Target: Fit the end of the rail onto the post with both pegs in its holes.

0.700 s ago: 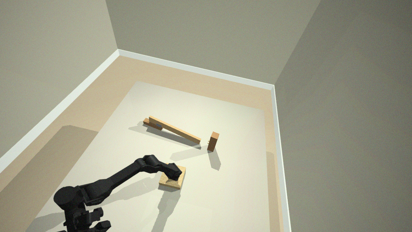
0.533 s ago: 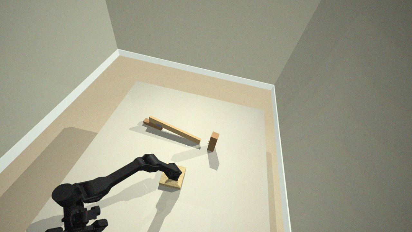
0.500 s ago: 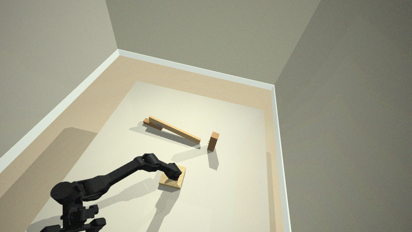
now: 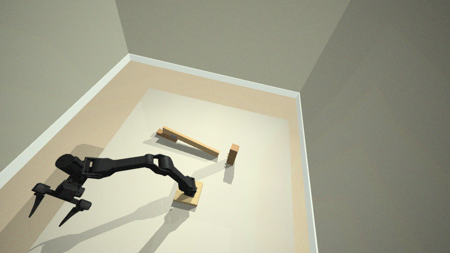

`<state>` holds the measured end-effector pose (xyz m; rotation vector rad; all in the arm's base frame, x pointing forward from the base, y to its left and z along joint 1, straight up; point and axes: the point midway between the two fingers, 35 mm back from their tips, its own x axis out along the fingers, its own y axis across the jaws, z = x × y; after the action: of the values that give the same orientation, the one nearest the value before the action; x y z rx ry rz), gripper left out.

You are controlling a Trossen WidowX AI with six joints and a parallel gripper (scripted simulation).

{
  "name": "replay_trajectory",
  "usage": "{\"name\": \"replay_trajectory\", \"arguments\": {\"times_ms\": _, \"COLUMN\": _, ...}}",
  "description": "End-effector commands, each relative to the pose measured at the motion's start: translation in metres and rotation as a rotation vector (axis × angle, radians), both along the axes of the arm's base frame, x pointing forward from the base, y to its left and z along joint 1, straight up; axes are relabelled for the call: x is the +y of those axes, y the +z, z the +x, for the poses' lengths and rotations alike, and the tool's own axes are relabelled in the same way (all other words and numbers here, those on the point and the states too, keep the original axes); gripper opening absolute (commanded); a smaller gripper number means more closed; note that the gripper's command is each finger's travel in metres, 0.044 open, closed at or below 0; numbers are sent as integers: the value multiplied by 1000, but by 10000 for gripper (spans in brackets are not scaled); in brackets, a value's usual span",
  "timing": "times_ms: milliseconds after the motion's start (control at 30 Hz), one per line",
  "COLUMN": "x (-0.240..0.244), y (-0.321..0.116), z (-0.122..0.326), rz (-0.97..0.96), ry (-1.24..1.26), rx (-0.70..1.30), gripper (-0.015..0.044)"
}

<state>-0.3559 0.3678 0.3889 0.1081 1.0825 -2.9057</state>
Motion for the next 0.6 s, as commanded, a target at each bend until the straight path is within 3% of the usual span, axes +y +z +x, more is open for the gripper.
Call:
{"name": "replay_trajectory", "arguments": {"times_ms": 0, "x": 26, "y": -5, "z": 32, "rz": -9, "ry": -120, "rx": -27, "gripper": 440}}
{"name": "replay_trajectory", "arguments": {"times_ms": 300, "x": 109, "y": -50, "z": 167, "rz": -90, "ry": -525, "rx": -150, "gripper": 440}}
{"name": "replay_trajectory", "arguments": {"times_ms": 567, "x": 136, "y": -91, "z": 307, "rz": -189, "ry": -867, "rx": -267, "gripper": 440}}
